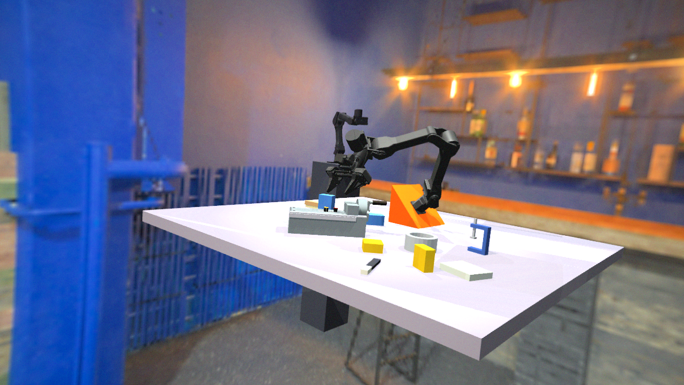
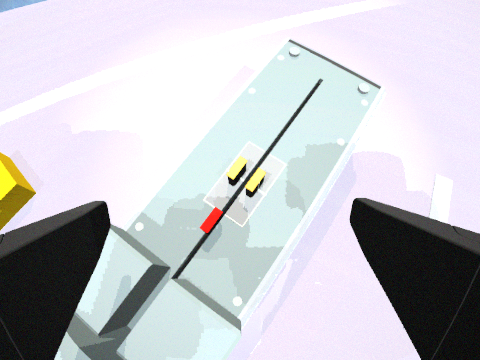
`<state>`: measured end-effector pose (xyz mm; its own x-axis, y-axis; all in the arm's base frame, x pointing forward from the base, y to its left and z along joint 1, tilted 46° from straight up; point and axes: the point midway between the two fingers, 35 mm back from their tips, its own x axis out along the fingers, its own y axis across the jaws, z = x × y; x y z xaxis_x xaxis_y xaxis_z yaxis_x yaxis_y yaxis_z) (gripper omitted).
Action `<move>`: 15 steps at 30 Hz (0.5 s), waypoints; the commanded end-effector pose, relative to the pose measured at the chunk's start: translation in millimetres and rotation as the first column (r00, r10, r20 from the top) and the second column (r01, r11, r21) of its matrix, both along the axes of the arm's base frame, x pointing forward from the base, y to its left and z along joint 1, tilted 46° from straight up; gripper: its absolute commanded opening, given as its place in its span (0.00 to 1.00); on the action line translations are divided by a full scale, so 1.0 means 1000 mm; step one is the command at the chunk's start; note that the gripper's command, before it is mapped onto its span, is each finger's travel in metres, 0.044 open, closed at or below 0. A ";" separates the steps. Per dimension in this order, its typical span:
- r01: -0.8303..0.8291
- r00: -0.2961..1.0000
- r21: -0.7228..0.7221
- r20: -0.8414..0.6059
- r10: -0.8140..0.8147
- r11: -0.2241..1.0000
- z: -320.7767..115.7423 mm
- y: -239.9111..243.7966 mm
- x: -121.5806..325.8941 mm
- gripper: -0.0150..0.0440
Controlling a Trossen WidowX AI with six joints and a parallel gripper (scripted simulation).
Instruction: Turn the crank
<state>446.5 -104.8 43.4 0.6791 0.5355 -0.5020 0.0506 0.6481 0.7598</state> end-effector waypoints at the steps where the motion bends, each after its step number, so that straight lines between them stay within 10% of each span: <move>1: 0.009 1.000 0.000 -0.004 -0.009 1.000 -0.002 -0.001 0.000 1.00; 15: 0.007 1.000 -0.002 -0.005 -0.007 1.000 0.009 -0.013 0.000 1.00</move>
<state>444.9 -106.7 43.0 0.6725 0.5368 -0.5095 0.0653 0.6427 0.7634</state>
